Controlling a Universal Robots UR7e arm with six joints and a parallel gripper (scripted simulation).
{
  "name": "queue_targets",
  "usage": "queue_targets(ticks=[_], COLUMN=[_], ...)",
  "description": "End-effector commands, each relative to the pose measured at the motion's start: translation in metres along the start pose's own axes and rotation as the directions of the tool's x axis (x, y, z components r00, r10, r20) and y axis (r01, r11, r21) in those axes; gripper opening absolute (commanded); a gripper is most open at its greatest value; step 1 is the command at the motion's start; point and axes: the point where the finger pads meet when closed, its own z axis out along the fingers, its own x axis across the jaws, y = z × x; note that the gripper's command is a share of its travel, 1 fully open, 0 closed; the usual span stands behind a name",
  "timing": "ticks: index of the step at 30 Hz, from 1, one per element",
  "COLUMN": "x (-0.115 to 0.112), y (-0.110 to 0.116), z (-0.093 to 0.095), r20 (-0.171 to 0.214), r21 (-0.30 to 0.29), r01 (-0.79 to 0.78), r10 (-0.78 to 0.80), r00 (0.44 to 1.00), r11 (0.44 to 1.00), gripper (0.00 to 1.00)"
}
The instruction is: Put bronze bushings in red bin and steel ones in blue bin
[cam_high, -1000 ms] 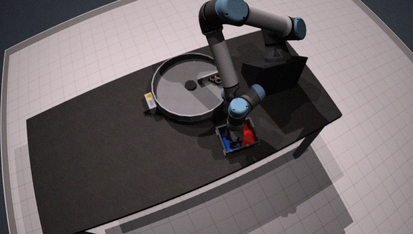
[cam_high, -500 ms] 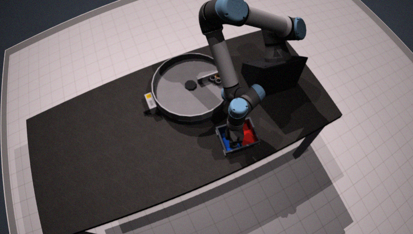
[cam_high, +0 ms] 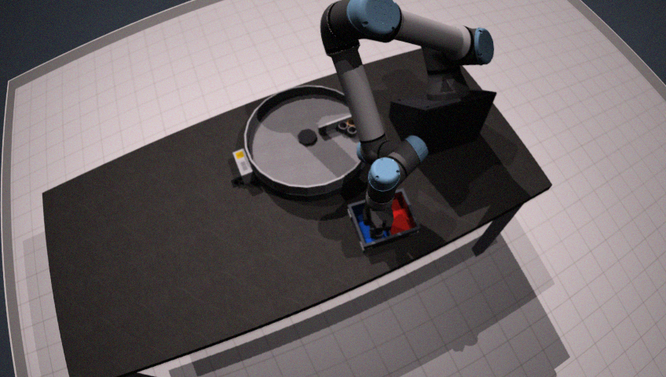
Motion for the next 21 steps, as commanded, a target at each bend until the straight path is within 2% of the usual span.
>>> queue_targets(ticks=[1,21], x=[0.0005,0.0007], y=[-0.0001,0.0000], z=[-0.0033,-0.0082], r20=[-0.001,-0.001], r21=[0.001,0.001], r01=[0.000,0.000], r10=[0.000,0.000], r00=[1.000,1.000], r11=[1.000,1.000], gripper=[0.42,0.42])
